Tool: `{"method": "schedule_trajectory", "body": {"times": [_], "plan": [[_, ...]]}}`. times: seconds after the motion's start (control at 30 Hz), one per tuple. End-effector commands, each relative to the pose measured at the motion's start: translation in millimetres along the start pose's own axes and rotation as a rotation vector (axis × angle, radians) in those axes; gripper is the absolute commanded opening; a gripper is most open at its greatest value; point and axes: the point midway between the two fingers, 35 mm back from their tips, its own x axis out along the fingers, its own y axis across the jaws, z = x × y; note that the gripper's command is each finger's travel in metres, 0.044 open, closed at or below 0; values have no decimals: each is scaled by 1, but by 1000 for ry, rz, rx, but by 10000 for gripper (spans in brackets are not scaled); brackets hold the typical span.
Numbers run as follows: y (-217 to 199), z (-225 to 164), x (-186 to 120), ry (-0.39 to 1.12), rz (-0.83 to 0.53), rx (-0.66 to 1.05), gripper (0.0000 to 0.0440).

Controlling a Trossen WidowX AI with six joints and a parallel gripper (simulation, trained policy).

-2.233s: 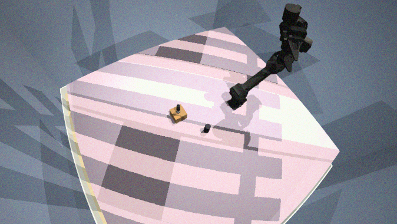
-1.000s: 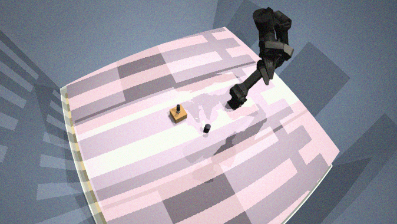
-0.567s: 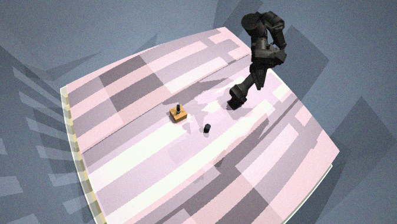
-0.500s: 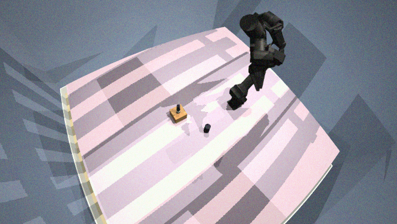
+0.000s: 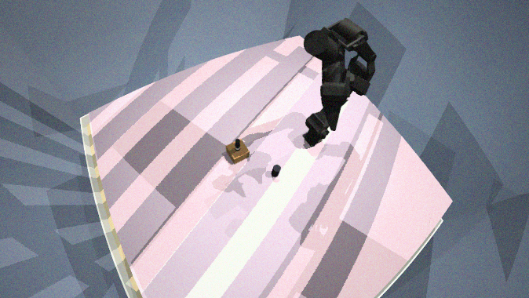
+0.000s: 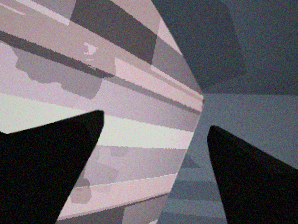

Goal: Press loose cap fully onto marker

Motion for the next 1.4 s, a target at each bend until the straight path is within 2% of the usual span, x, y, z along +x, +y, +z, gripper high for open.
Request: {"method": "schedule_trajectory", "body": {"times": [0.0,1.37], "plan": [[1,-7,8,6,42,18,326],[19,-82,62,65,322,39,327]]}}
